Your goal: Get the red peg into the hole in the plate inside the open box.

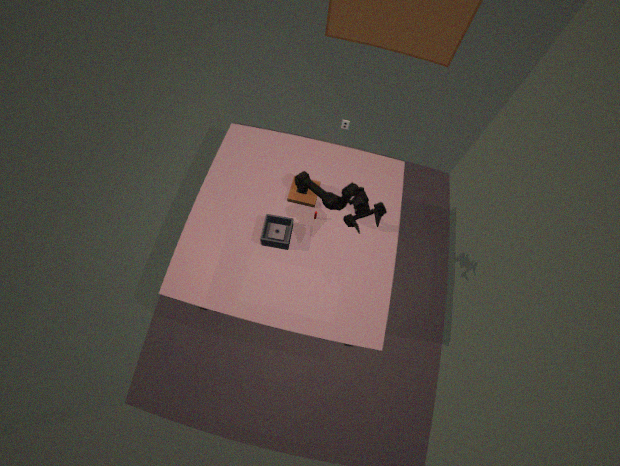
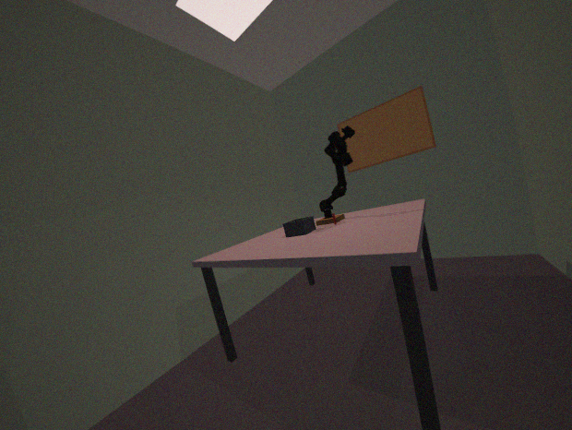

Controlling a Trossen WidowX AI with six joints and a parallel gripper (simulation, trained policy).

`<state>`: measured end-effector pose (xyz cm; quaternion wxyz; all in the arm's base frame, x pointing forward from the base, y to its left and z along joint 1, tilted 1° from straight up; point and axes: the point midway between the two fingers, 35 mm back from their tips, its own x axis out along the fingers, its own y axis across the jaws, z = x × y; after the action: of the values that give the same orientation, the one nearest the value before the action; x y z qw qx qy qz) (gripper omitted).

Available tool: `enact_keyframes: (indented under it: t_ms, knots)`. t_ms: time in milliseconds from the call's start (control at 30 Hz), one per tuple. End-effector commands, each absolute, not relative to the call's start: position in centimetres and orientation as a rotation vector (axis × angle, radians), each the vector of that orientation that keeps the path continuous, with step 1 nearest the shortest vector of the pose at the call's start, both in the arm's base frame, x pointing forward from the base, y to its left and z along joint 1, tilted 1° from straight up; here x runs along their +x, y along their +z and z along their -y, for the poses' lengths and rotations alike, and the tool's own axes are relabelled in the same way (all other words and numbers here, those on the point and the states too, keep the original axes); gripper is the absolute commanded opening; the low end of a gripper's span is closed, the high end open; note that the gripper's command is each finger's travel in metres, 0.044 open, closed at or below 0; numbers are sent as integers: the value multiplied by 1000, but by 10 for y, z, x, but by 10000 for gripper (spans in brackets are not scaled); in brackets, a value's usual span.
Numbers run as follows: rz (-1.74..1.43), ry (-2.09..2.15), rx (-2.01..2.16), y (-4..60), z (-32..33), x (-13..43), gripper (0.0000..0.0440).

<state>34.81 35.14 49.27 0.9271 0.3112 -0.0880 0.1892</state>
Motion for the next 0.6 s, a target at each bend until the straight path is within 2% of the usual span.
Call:
enact_keyframes:
  t_ms: [0,33,567]
  knots:
    - [184,410,647,496,-354,343,426]
    - [190,435,663,501,-356,336,440]
    - [233,814,1072,563,-376,230,440]
